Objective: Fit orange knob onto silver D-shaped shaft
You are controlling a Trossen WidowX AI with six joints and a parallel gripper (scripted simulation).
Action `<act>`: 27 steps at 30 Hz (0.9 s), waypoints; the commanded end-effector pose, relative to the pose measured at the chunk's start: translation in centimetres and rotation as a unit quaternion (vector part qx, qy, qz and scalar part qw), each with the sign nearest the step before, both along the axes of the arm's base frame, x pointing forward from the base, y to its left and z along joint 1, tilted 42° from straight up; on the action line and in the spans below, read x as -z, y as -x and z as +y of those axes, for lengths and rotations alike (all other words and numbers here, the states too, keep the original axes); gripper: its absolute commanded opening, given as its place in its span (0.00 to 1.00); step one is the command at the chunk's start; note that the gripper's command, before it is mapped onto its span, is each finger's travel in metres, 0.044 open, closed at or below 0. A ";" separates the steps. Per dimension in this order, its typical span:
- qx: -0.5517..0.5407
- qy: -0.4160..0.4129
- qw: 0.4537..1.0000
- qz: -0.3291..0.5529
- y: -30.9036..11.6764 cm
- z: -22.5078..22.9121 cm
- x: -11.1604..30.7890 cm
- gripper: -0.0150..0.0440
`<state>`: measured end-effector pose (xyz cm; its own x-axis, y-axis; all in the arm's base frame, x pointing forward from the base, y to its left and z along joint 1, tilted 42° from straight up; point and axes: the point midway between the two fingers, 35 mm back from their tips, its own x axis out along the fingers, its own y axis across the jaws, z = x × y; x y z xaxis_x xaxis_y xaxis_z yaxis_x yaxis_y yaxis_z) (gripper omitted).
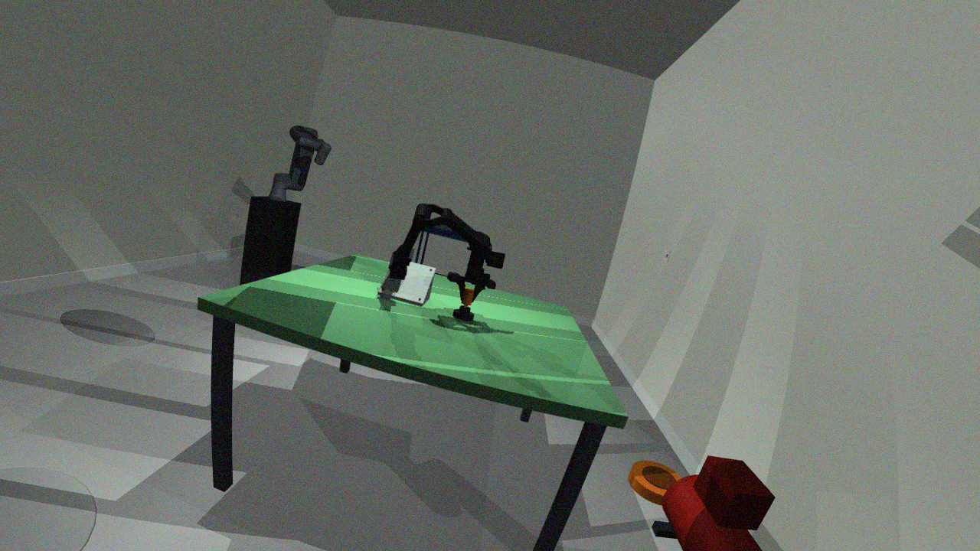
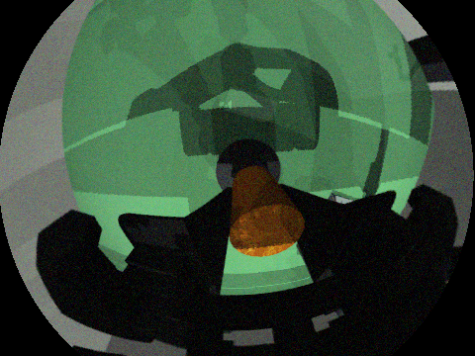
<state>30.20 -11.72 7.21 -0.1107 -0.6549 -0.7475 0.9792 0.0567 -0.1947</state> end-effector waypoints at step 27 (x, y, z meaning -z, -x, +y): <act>-0.023 -0.003 1.000 0.019 0.3 -0.9 1.1 0.25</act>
